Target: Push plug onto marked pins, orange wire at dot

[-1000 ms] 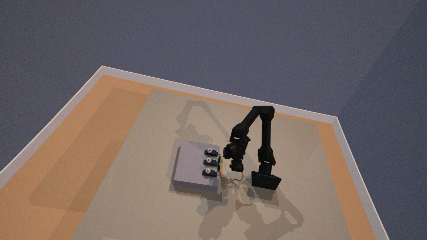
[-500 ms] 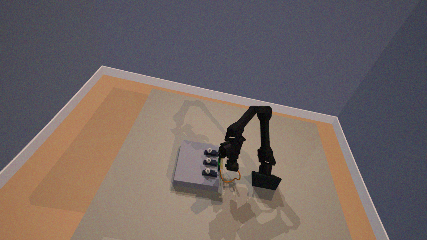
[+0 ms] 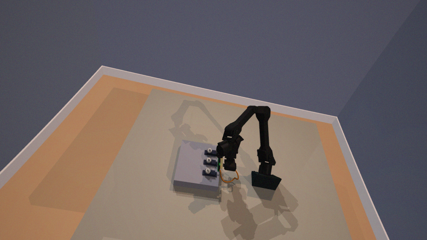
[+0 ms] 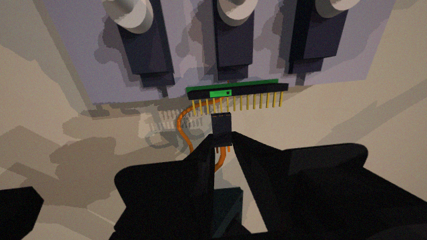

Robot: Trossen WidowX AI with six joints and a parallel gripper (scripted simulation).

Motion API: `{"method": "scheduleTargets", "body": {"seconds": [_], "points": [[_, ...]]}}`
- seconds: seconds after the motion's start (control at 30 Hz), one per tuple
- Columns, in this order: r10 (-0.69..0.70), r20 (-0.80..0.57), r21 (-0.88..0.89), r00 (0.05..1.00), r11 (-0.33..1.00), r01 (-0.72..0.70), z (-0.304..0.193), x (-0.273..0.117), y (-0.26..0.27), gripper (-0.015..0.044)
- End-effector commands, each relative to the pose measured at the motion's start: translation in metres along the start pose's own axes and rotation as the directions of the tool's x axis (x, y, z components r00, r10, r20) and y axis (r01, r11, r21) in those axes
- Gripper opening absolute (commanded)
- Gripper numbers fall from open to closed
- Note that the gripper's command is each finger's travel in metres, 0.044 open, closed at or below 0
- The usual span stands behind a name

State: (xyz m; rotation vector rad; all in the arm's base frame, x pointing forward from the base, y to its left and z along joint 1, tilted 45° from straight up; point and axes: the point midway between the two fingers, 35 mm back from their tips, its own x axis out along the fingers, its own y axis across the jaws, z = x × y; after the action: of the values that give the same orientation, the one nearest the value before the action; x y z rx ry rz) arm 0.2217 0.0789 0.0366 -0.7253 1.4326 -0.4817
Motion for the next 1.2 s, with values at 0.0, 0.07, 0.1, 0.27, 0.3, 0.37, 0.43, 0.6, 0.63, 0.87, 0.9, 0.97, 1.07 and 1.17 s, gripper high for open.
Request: {"method": "scheduleTargets", "body": {"seconds": [0.0, 0.07, 0.1, 0.27, 0.3, 0.37, 0.43, 0.6, 0.63, 0.87, 0.9, 0.97, 1.07, 1.17], "points": [[-0.001, 0.005, -0.001, 1.000, 1.000, 0.001, 0.005, -0.001, 0.000, 0.0000], [-0.001, 0.005, -0.001, 1.000, 1.000, 0.001, 0.007, -0.001, 0.000, 0.0000], [-0.001, 0.005, -0.001, 1.000, 1.000, 0.001, 0.007, -0.001, 0.000, 0.0000], [-0.001, 0.005, -0.001, 1.000, 1.000, 0.001, 0.011, -0.001, 0.000, 0.0000], [-0.001, 0.005, -0.001, 1.000, 1.000, 0.001, 0.011, -0.001, 0.000, 0.0000], [-0.001, 0.005, -0.001, 1.000, 1.000, 0.001, 0.013, -0.001, 0.000, 0.0000], [-0.001, 0.005, -0.001, 1.000, 1.000, 0.001, 0.014, -0.001, 0.000, 0.0000], [-0.001, 0.006, -0.001, 1.000, 1.000, 0.001, 0.017, -0.001, 0.000, 0.0000], [-0.001, 0.006, -0.001, 1.000, 1.000, 0.001, 0.018, -0.001, 0.000, 0.0000], [-0.001, 0.006, -0.001, 1.000, 1.000, 0.001, 0.021, -0.001, -0.001, 0.0000], [-0.001, 0.006, -0.001, 1.000, 1.000, 0.001, 0.020, 0.000, -0.001, 0.0026], [-0.001, 0.006, -0.001, 1.000, 1.000, 0.001, 0.017, 0.002, -0.001, 0.0079], [-0.001, 0.006, -0.001, 1.000, 1.000, 0.001, 0.016, 0.003, -0.001, 0.0158], [-0.001, 0.006, -0.001, 1.000, 1.000, 0.001, 0.016, 0.001, -0.001, 0.0236]]}}
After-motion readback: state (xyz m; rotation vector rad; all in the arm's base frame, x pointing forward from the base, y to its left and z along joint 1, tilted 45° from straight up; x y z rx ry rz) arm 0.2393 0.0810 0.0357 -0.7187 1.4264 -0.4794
